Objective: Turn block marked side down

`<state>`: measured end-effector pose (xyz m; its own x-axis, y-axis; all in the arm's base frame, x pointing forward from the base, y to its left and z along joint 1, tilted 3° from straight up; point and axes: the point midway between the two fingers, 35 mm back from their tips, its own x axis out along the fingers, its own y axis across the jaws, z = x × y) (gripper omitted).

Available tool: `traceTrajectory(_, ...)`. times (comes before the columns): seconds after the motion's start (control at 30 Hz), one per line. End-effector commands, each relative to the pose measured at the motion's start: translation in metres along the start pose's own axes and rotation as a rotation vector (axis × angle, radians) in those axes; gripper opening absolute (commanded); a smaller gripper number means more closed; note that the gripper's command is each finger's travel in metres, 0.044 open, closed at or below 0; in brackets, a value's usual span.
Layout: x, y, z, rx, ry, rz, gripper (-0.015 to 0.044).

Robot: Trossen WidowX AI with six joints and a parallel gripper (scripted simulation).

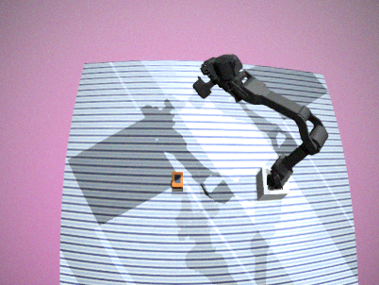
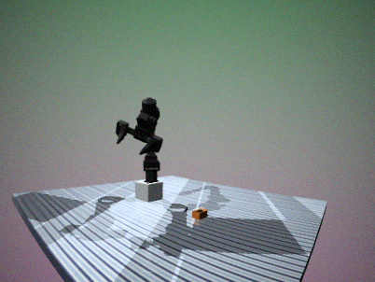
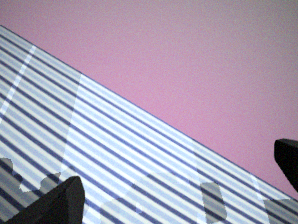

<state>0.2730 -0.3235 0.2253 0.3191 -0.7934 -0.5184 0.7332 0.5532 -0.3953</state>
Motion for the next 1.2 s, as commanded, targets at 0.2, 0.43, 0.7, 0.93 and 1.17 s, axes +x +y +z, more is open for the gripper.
traceTrajectory(0.2, -0.003, 0.159, -0.043, -0.258, 0.255, 0.403, 0.0440)
traceTrajectory(0.43, -0.042, 0.258, -0.103, -0.483, 0.493, 0.638, 0.0440)
traceTrajectory(0.7, -0.088, 0.312, -0.159, -0.669, 0.699, 0.763, 0.0440)
traceTrajectory(0.93, -0.073, 0.324, -0.189, -0.669, 0.700, 0.763, 0.0440)
traceTrajectory(1.17, -0.066, 0.330, -0.201, -0.669, 0.700, 0.763, 0.0440)
